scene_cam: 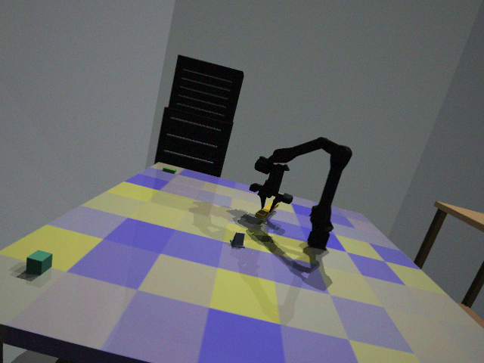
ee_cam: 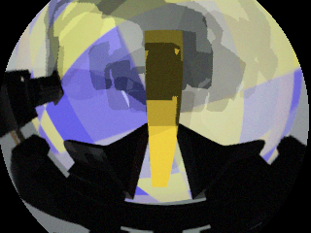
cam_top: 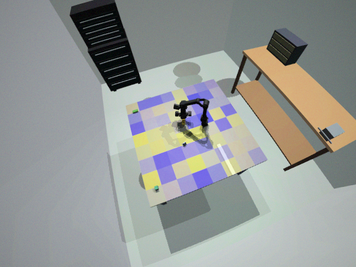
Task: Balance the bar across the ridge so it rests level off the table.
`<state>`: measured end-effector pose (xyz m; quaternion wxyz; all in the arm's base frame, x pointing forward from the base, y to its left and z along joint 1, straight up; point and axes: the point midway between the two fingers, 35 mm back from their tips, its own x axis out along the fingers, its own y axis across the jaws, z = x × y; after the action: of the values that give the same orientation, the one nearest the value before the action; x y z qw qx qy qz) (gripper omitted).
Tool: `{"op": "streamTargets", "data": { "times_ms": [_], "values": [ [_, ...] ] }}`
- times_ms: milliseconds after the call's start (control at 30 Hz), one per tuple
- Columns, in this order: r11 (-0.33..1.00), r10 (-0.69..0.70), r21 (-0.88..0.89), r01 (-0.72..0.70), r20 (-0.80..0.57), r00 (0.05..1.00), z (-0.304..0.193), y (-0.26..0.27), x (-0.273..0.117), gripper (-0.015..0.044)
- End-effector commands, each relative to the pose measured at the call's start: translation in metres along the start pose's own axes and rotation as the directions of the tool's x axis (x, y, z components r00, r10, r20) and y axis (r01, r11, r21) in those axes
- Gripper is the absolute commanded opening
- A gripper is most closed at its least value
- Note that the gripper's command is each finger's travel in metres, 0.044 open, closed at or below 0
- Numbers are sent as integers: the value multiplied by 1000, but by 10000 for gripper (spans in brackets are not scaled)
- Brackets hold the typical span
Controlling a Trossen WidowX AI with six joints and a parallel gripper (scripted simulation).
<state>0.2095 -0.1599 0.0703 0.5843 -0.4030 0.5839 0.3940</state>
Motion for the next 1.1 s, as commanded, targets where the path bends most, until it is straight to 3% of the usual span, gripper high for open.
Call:
{"op": "streamTargets", "data": {
  "times_ms": [0, 733, 1067],
  "values": [
    [1000, -9, 1, 9, -1, 1000, 0, -2, -11, 0],
    [1000, -10, 3, 10, 1, 1000, 1, 2, -67, 0],
    [999, -11, -42, 11, 2, 1000, 19, -10, -71, 0]
  ]
}}
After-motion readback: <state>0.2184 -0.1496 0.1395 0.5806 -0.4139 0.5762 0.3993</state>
